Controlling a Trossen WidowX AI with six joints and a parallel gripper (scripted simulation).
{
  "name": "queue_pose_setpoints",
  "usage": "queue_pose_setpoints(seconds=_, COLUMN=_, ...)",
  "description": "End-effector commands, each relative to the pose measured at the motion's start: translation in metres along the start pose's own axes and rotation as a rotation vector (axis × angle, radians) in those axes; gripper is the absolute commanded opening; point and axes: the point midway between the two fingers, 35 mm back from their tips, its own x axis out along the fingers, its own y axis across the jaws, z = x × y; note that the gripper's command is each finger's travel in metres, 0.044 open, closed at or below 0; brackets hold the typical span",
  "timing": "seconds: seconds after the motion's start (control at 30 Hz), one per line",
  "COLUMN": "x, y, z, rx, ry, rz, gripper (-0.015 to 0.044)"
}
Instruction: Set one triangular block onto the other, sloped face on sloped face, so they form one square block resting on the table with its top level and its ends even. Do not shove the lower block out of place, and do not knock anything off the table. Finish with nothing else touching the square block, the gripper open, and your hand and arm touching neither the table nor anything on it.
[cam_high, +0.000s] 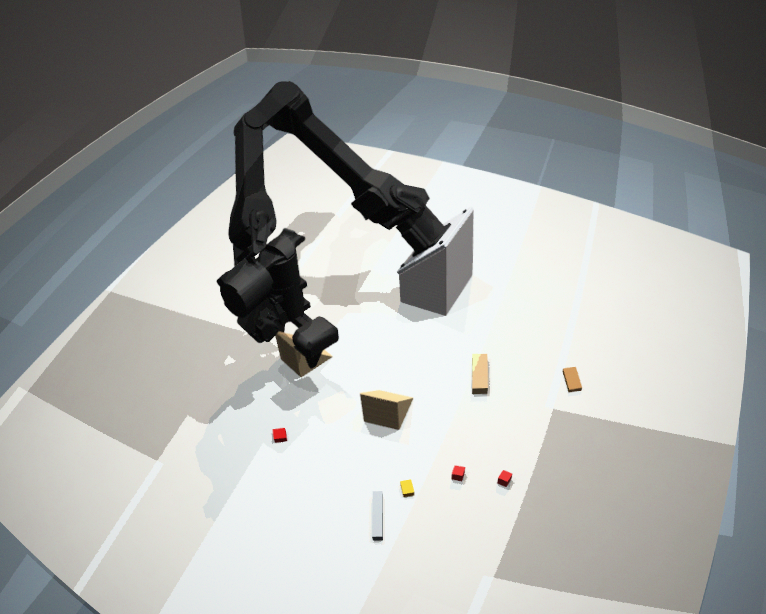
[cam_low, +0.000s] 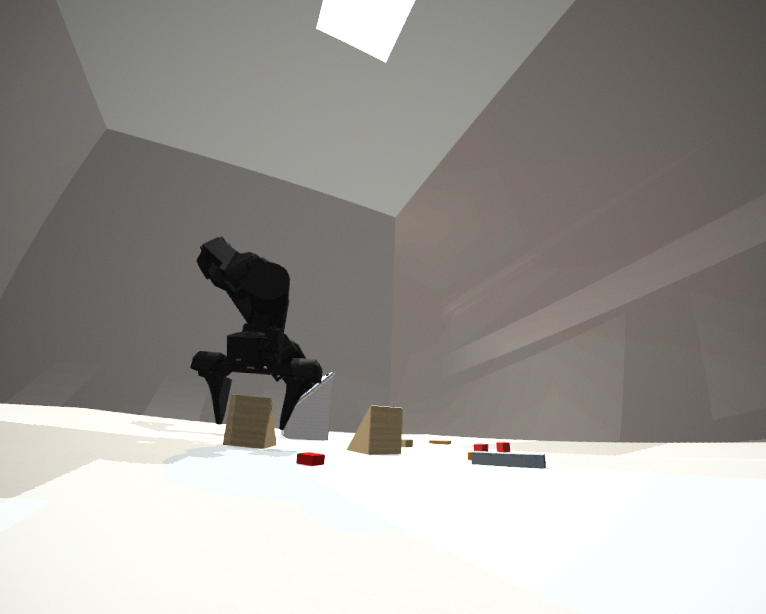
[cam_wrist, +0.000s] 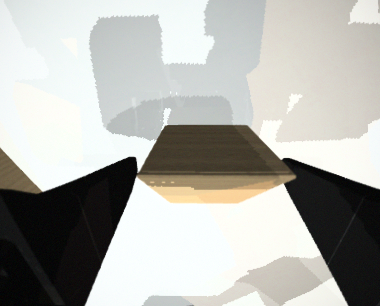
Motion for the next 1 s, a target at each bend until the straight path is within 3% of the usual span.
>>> queue_pose_setpoints(seconds=0.0, x=0.010, y=0.001, z=-0.004, rx=-0.013, ry=0.011, rz=-0.009, gripper=0.0440)
queue_pose_setpoints(seconds=0.27, x=0.020, y=0.000, z=-0.005, rx=-0.013, ry=0.010, rz=-0.013, gripper=0.0440)
queue_pose_setpoints(seconds=0.47, x=0.020, y=0.000, z=-0.005, rx=-0.013, ry=0.010, rz=-0.013, gripper=0.0282)
queue_pose_setpoints(seconds=0.73, x=0.020, y=0.000, z=-0.005, rx=-0.013, ry=0.010, rz=-0.013, gripper=0.0229)
queue_pose_setpoints(seconds=0.97, x=0.010, y=0.000, z=-0.004, rx=-0.011, ry=0.009, rz=-0.010, gripper=0.0045)
